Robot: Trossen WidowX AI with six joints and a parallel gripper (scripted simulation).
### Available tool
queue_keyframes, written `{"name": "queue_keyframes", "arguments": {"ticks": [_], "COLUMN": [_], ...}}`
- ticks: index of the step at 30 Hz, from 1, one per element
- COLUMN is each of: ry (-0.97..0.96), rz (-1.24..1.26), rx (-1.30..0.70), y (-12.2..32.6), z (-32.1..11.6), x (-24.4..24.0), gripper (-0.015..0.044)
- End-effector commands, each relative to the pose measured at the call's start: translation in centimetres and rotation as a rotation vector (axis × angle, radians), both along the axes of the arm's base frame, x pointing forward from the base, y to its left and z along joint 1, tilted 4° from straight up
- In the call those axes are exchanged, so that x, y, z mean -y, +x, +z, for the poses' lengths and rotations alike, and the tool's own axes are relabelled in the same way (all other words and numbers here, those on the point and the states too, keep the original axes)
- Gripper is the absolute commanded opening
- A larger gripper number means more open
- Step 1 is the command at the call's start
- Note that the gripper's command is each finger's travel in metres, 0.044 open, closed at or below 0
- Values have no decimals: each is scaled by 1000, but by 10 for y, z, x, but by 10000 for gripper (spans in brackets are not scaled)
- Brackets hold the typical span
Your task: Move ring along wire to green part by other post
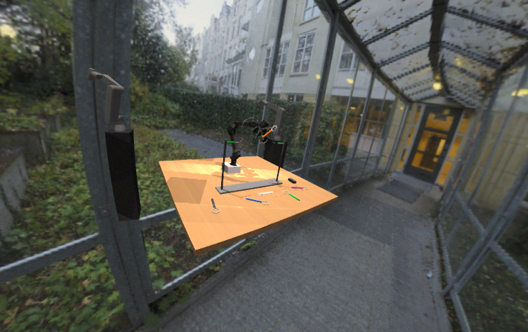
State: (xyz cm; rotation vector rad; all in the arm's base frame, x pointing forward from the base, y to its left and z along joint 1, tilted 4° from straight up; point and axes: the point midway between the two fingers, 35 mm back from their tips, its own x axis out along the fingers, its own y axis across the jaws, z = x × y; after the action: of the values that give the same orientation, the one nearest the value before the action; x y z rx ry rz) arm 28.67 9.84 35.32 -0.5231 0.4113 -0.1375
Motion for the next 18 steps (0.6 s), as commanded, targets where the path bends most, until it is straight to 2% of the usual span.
{"name": "queue_keyframes", "arguments": {"ticks": [1, 18], "ry": [-90, -475], "rz": [-6, -14], "rx": [15, 58], "y": [-1, 1], "z": [4, 23], "x": [8, 28], "gripper": [-150, -150]}}
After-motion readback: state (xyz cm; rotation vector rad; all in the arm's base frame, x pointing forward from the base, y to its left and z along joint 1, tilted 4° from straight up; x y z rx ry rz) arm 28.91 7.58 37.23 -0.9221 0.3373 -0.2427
